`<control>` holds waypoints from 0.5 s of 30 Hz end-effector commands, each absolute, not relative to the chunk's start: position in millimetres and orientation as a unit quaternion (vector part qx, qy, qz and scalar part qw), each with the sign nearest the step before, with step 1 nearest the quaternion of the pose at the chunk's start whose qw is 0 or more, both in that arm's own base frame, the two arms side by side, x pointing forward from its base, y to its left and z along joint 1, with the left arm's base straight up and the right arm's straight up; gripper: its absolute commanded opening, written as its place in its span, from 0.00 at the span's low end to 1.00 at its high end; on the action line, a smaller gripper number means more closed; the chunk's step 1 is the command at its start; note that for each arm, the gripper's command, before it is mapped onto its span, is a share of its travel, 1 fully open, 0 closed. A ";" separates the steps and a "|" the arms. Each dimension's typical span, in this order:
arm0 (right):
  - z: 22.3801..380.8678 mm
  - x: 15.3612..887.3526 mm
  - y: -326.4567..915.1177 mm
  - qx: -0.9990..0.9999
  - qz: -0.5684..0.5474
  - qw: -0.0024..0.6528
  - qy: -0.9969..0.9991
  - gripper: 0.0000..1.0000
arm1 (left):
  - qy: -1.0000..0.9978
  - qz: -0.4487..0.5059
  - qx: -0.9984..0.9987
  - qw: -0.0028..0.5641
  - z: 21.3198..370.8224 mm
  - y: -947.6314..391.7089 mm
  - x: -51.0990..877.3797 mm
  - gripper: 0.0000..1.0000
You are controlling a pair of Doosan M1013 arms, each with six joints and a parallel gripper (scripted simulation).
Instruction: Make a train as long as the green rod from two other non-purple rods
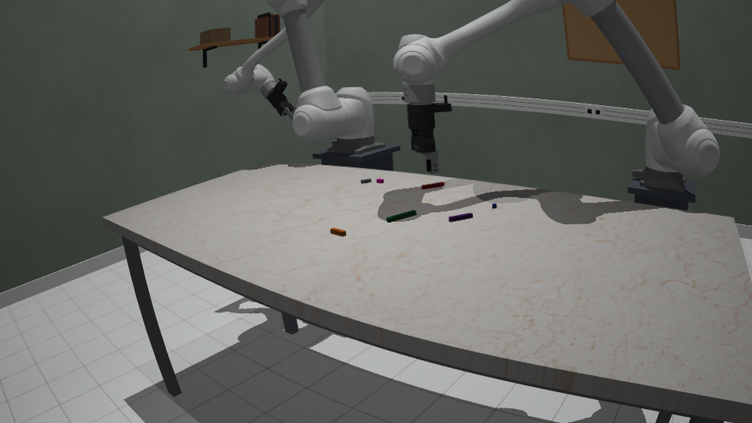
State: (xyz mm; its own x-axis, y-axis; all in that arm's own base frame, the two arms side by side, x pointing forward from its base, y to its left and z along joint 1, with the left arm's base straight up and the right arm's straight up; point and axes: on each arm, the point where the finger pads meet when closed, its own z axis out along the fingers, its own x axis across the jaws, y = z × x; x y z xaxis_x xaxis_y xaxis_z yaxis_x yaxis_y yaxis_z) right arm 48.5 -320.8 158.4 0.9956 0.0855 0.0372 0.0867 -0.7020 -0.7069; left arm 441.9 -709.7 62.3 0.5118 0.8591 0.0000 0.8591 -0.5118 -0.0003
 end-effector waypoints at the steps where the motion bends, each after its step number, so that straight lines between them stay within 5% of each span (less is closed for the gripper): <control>1: 158.8 48.6 -321.2 -0.923 -0.001 0.383 -0.047 1.00 | -0.494 0.000 -0.869 -0.001 60.2 -710.2 442.3 0.54; 15: 158.8 48.6 -321.2 -0.923 -0.001 0.383 -0.047 1.00 | -0.494 0.000 -0.869 -0.001 43.6 -710.4 442.3 0.54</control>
State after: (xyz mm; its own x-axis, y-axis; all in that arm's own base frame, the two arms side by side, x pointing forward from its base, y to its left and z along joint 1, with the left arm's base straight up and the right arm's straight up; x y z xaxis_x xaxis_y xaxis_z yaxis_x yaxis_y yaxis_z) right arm 48.5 -320.8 158.4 0.9956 0.0855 0.0372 0.0867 -0.7020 -0.7069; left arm 442.0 -710.0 43.7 0.5118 0.8591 -0.0002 0.8591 -0.5118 0.0001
